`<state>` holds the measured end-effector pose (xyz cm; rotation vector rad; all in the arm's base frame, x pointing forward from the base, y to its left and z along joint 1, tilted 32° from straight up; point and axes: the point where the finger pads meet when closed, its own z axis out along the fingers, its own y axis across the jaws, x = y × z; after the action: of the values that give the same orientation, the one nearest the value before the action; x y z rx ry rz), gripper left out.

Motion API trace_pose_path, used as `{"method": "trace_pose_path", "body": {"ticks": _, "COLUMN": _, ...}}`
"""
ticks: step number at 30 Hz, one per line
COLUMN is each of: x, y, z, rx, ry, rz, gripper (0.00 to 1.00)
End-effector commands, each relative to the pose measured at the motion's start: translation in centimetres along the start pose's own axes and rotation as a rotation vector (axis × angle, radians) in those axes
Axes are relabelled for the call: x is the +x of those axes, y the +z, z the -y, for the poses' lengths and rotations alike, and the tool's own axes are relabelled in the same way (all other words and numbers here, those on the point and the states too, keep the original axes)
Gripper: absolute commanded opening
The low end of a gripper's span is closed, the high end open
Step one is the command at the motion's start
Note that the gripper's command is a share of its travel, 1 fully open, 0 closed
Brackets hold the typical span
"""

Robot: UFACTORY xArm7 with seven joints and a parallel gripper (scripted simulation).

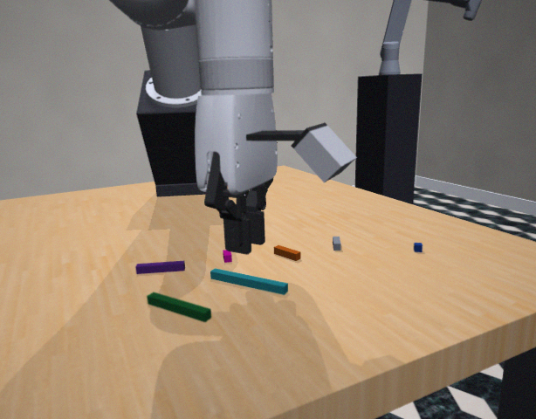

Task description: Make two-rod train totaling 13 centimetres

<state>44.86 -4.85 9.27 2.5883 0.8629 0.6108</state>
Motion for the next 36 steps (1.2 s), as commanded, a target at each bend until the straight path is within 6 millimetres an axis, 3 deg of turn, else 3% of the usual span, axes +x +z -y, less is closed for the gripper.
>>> {"method": "trace_pose_path", "body": {"ticks": 1, "x": 0.1, "y": 0.4, "z": -0.1, "rx": -0.006, "ry": 0.000, "rz": -0.006, "gripper": 0.24}}
{"method": "trace_pose_path", "body": {"ticks": 17, "x": 0.1, "y": 2.6, "z": -0.1, "rx": -0.006, "ry": 0.000, "rz": -0.006, "gripper": 0.24}}
{"method": "trace_pose_path", "body": {"ticks": 36, "x": 0.1, "y": 3.1, "z": -0.1, "rx": -0.006, "ry": 0.000, "rz": -0.006, "gripper": 0.24}}
